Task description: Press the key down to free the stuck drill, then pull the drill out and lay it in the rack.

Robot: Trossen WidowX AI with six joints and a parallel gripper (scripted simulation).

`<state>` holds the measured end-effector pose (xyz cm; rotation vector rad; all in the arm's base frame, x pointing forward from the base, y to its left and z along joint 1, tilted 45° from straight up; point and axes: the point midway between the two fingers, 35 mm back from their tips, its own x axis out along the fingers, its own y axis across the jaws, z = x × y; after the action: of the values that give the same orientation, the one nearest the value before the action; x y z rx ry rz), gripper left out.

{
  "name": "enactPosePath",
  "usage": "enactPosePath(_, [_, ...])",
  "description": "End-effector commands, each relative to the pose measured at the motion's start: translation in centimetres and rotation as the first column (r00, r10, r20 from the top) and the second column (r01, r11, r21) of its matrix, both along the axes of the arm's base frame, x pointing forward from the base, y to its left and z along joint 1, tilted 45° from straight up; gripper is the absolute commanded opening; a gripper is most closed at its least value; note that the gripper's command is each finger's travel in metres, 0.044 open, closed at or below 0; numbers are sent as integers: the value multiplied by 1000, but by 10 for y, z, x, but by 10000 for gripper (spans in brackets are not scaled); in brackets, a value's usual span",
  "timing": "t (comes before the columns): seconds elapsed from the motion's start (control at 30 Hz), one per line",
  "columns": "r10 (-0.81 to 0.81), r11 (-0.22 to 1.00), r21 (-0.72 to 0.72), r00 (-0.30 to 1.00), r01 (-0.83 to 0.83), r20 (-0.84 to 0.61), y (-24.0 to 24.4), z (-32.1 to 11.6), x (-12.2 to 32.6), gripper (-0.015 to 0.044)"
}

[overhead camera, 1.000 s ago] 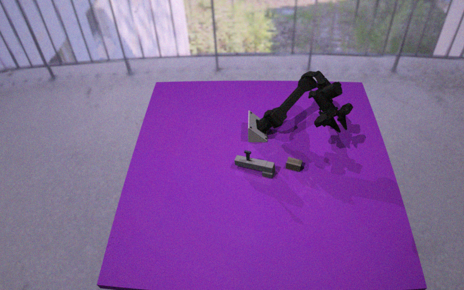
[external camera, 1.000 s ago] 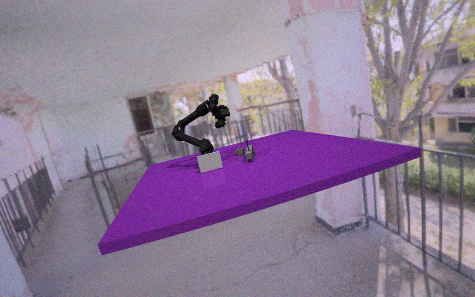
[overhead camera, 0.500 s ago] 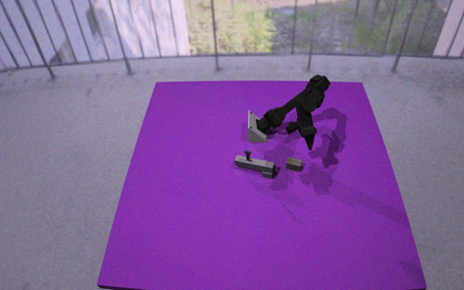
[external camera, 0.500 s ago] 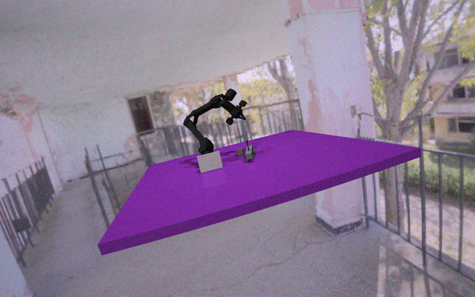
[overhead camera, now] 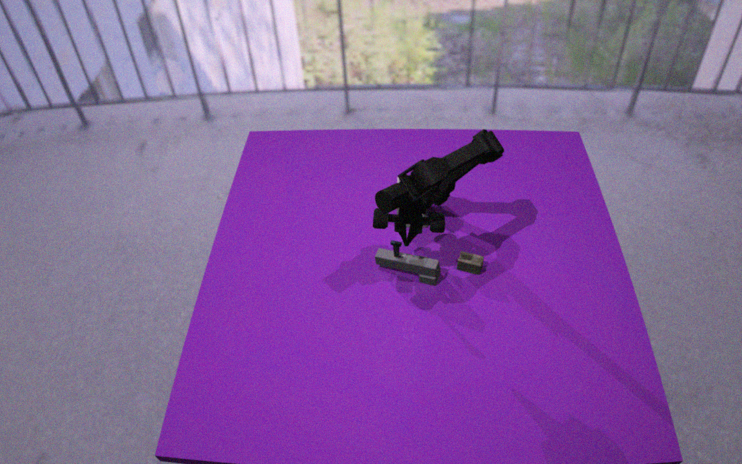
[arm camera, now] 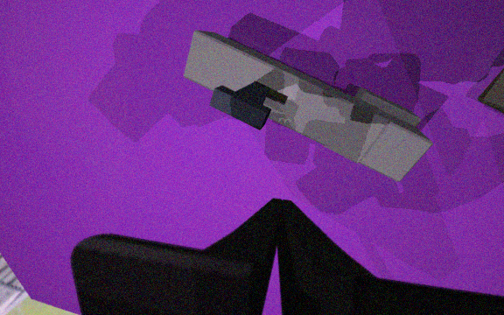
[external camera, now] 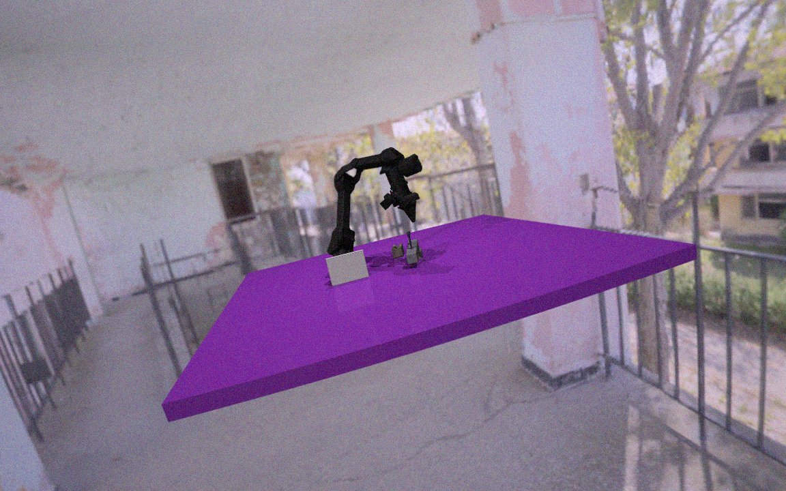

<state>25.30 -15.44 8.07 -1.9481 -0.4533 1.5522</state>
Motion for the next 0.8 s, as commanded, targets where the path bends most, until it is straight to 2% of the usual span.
enactPosePath(0.0, [-84,986,116,951,123,-297,-8,-32,-29,0])
enactPosePath(0.77, [-86,984,121,947,129,-310,2,-45,-30,0])
